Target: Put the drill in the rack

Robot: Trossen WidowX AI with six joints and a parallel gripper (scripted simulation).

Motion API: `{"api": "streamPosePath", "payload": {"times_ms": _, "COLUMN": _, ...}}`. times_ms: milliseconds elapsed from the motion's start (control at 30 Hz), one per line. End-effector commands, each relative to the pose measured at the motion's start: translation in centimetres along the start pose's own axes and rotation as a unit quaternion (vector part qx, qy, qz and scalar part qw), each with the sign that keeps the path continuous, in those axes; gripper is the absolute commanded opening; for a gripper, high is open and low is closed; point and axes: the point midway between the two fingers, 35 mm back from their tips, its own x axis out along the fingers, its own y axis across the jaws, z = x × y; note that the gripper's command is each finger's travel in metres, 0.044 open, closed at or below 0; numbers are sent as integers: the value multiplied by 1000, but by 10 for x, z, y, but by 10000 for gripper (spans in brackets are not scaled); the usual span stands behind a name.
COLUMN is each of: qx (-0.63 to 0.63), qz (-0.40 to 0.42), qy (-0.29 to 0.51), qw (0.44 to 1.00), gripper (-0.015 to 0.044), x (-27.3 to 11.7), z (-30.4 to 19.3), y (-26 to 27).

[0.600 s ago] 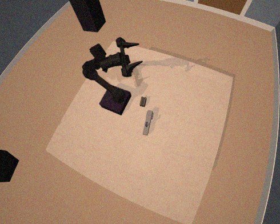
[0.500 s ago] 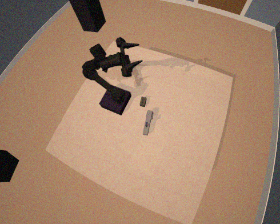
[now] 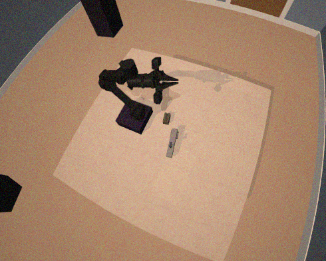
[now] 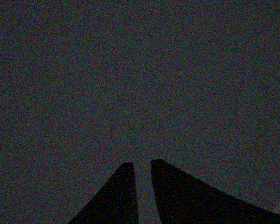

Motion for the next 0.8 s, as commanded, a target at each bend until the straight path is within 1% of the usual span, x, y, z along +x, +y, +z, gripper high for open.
{"api": "streamPosePath", "payload": {"times_ms": 0, "qx": 152, "qz": 113, "qy": -8, "qw": 982, "gripper": 0, "x": 33, "z": 2, "y": 64}}
{"api": "streamPosePath", "payload": {"times_ms": 133, "qx": 302, "qz": 229, "qy": 10, "qw": 925, "gripper": 0, "x": 53, "z": 9, "y": 130}}
{"api": "streamPosePath", "payload": {"times_ms": 200, "qx": 370, "qz": 285, "qy": 28, "qw": 884, "gripper": 0, "x": 57, "z": 15, "y": 162}}
{"api": "streamPosePath", "payload": {"times_ms": 300, "qx": 460, "qz": 365, "qy": 66, "qw": 807, "gripper": 0, "x": 58, "z": 25, "y": 210}}
{"api": "streamPosePath", "payload": {"times_ms": 433, "qx": 554, "qz": 459, "qy": 134, "qw": 681, "gripper": 0, "x": 49, "z": 42, "y": 269}}
{"api": "streamPosePath", "payload": {"times_ms": 533, "qx": 601, "qz": 519, "qy": 194, "qw": 576, "gripper": 0, "x": 35, "z": 57, "y": 307}}
{"api": "streamPosePath", "payload": {"times_ms": 633, "qx": 628, "qz": 568, "qy": 261, "qw": 463, "gripper": 0, "x": 16, "z": 72, "y": 341}}
{"api": "streamPosePath", "payload": {"times_ms": 733, "qx": 634, "qz": 607, "qy": 333, "qw": 346, "gripper": 0, "x": -6, "z": 88, "y": 369}}
{"api": "streamPosePath", "payload": {"times_ms": 767, "qx": 631, "qz": 615, "qy": 353, "qw": 315, "gripper": 0, "x": -13, "z": 92, "y": 376}}
